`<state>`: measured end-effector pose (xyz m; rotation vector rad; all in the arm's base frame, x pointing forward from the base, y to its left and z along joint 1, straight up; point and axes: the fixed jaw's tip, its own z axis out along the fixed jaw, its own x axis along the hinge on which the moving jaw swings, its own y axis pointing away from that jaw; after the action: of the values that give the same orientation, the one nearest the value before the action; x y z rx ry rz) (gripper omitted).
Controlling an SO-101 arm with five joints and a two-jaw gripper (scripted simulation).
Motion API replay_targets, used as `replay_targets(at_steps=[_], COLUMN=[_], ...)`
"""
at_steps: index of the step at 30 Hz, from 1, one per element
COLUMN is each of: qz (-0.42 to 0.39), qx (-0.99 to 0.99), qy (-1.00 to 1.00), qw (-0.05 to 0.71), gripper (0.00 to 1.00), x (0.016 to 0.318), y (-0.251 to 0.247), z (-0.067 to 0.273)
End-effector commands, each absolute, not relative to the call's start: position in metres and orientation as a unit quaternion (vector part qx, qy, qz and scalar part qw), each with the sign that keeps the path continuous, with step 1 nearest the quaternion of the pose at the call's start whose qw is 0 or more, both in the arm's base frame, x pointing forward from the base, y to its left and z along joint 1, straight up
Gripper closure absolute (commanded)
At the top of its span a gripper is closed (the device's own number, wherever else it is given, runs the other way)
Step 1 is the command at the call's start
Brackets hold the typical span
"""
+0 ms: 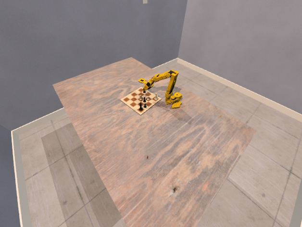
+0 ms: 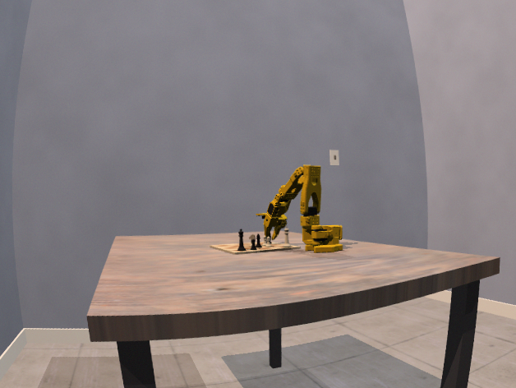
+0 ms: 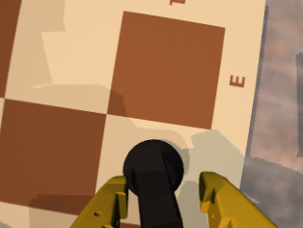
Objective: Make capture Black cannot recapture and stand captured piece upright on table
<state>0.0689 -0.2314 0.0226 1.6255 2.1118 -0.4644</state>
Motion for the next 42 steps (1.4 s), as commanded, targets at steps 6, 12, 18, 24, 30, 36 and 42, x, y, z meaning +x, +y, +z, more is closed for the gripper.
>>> replay_targets(at_steps=[6, 12, 18, 24, 30, 36, 42], qz=[-0.167, -0.167, -0.167, -0.167, -0.167, -0.167, -0.167], qx=[0.592, 0.592, 0.592, 0.592, 0.592, 0.592, 0.592], qy=[0.759, 0.759, 0.759, 0.759, 0.759, 0.759, 0.759], qw=[0.213, 0.213, 0.213, 0.213, 0.213, 0.213, 0.213], gripper=[0.87, 0.87, 0.87, 0.87, 0.87, 0.87, 0.88], x=[0.0656, 0.0659, 0.0659, 0.0667, 0.0670, 0.0670, 0.0670], y=[-0.2314, -0.2332, -0.2336, -0.2361, -0.2372, -0.2372, -0.2372], z=[0.0229, 0.0253, 0.0258, 0.0281, 0.0291, 0.0291, 0.0291])
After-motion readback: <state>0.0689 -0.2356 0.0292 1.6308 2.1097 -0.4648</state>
